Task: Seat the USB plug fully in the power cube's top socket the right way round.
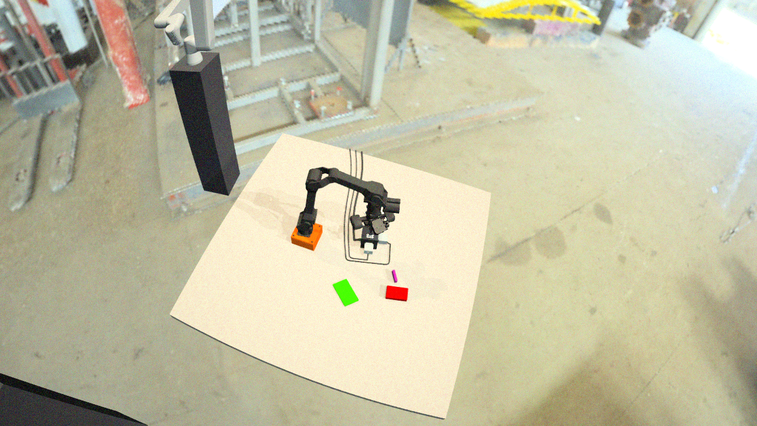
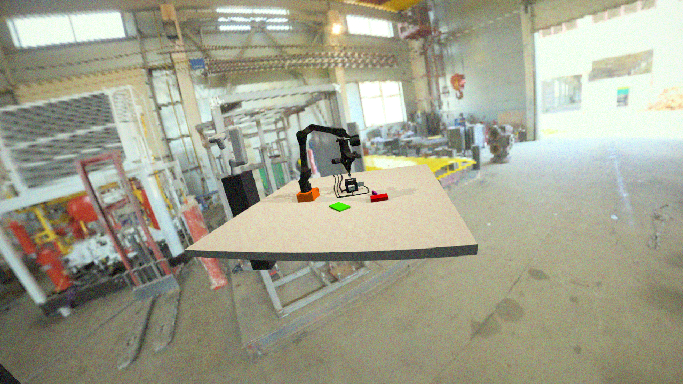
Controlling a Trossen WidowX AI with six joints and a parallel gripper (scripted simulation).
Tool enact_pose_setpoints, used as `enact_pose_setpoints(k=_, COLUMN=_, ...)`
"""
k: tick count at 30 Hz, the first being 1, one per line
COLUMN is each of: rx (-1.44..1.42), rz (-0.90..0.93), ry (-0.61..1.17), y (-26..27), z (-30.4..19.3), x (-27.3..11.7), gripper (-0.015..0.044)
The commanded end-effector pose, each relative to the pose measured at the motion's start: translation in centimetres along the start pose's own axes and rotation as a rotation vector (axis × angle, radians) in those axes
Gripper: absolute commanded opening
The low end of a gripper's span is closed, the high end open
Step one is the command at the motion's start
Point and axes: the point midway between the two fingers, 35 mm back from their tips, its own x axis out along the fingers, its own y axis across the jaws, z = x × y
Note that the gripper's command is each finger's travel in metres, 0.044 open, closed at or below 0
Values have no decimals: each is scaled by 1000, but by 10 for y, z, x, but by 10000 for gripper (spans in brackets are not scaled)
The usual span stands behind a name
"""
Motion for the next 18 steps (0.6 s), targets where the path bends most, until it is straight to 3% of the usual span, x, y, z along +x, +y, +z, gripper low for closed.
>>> enact_pose_setpoints(k=1, rx=116, rz=-1, ry=0, y=0, z=0, x=0, gripper=0)
enact_pose_setpoints(k=11, rx=373, rz=-1, ry=0, y=0, z=0, x=0, gripper=0)
enact_pose_setpoints(k=18, rx=391, rz=-1, ry=0, y=0, z=0, x=0, gripper=0)
